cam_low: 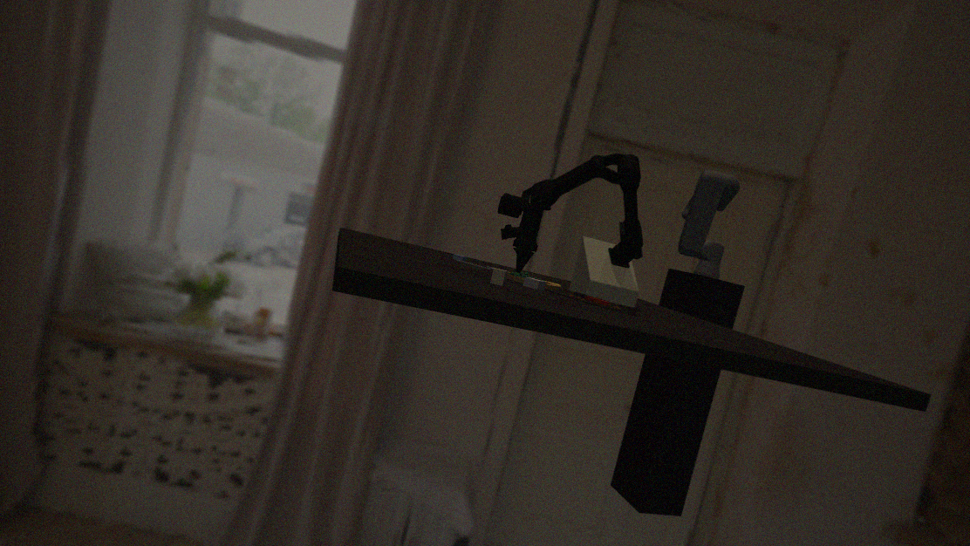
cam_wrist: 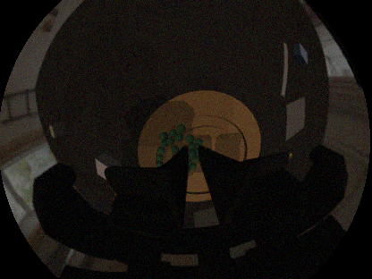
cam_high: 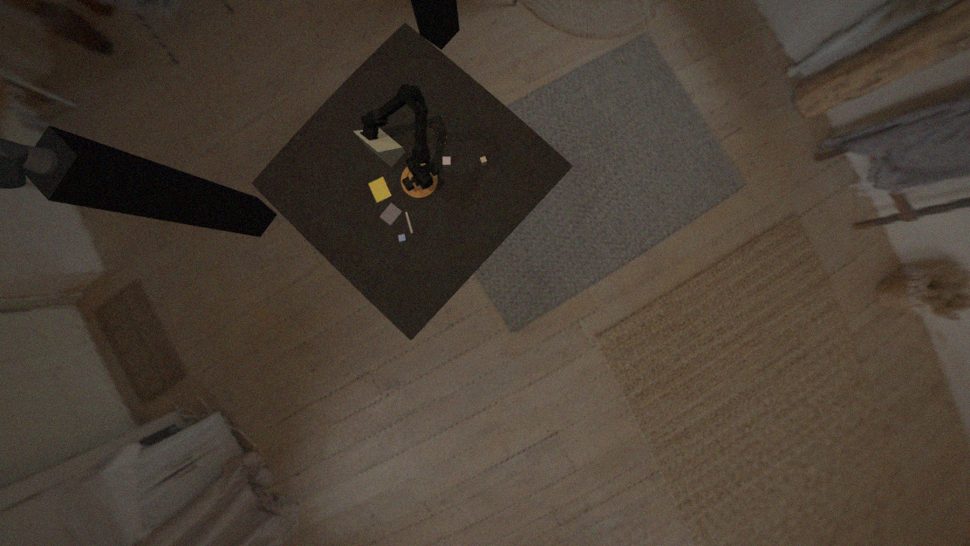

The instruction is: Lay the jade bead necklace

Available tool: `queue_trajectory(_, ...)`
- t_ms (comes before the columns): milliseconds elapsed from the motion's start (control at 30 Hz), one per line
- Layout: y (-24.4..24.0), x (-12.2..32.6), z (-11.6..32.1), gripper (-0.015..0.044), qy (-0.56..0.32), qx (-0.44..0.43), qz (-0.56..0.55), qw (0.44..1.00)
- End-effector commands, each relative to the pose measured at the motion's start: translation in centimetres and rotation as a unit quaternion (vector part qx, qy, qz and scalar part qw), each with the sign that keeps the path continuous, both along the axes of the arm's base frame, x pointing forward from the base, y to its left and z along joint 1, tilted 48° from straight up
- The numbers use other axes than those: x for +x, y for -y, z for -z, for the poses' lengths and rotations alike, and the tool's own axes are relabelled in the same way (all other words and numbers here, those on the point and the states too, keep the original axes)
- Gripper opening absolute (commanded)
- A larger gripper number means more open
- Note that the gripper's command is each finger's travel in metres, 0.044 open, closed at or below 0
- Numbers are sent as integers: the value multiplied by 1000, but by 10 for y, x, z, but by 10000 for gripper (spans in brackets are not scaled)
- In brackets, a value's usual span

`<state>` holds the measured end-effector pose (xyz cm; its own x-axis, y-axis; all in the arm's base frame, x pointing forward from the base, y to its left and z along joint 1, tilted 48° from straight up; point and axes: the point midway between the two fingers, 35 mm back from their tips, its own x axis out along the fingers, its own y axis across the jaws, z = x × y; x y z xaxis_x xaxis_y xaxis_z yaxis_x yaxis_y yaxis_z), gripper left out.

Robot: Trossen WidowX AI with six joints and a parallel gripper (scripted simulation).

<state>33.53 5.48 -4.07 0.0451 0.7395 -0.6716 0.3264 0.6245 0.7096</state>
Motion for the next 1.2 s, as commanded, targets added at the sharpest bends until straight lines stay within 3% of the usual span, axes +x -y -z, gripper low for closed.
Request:
queue_trajectory(0,1,2,2,0,1,-1,-3,1000)
queue_trajectory(233,-1,2,5,0,1,-1,-3,1000)
queue_trajectory(800,0,2,2,440,1,-1,-3,1000)
queue_trajectory(1167,0,2,2,440,1,-1,-3,1000)
